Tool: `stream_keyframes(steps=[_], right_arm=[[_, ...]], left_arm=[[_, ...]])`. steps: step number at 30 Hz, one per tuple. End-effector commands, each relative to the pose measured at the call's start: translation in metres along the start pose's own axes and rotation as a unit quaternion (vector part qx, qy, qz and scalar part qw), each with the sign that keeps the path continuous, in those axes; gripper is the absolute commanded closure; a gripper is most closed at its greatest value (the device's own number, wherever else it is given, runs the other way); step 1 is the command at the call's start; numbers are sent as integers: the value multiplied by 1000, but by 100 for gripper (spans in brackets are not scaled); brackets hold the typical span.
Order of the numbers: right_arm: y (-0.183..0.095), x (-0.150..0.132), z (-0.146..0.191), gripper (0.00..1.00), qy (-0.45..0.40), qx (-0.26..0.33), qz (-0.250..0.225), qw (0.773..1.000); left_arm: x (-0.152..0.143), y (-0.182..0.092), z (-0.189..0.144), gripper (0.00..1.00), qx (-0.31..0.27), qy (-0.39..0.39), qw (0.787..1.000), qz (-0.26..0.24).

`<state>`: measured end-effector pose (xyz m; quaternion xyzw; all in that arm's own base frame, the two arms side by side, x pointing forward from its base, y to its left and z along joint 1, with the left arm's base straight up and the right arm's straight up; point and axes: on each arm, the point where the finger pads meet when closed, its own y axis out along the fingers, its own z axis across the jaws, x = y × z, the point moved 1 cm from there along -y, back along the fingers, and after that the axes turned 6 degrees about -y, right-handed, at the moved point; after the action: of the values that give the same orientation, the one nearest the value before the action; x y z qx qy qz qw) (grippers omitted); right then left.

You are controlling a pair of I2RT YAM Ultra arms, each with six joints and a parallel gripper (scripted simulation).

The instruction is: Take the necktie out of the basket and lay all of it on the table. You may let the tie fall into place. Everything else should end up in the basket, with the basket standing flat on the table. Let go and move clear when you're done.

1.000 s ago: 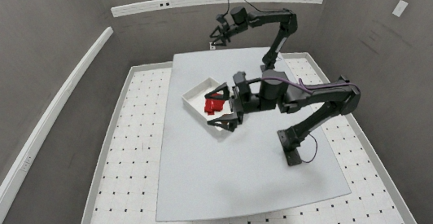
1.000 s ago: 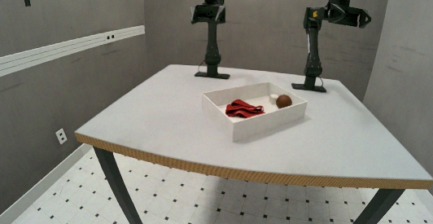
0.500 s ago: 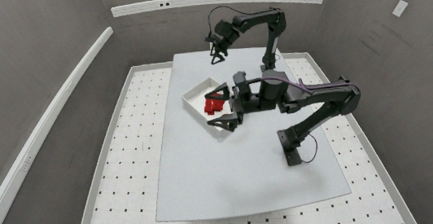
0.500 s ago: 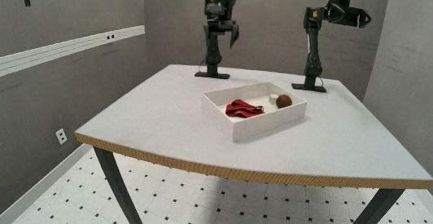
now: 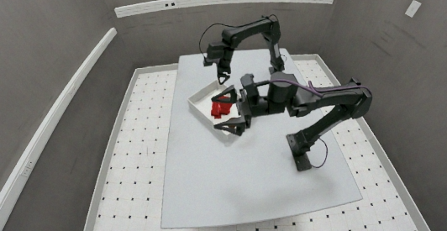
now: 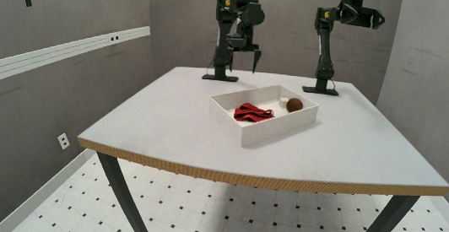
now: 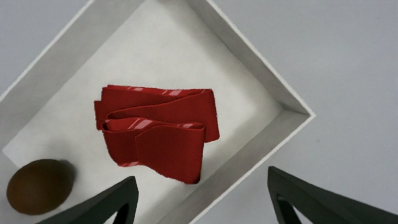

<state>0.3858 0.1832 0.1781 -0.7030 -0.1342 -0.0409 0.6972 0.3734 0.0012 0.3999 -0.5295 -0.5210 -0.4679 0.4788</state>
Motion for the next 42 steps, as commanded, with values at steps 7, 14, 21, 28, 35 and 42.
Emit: stream_keyframes(steps=[7,14,21,28,35,42], right_arm=[[22,-16,24,24,2,11,114,993],[25,-16,27,26,2,12,123,992],[37,-19,27,26,2,12,123,992],[52,-23,28,26,2,12,123,992],[75,-29,28,26,2,12,123,992],[91,-33,29,26,2,12,123,992]], left_arm=[[0,0,0,0,0,0,1000,0],[0,0,0,0,0,0,1000,0],[0,0,0,0,0,0,1000,0],[0,0,0,0,0,0,1000,0],[0,0,0,0,0,0,1000,0],[0,0,0,0,0,0,1000,0]])
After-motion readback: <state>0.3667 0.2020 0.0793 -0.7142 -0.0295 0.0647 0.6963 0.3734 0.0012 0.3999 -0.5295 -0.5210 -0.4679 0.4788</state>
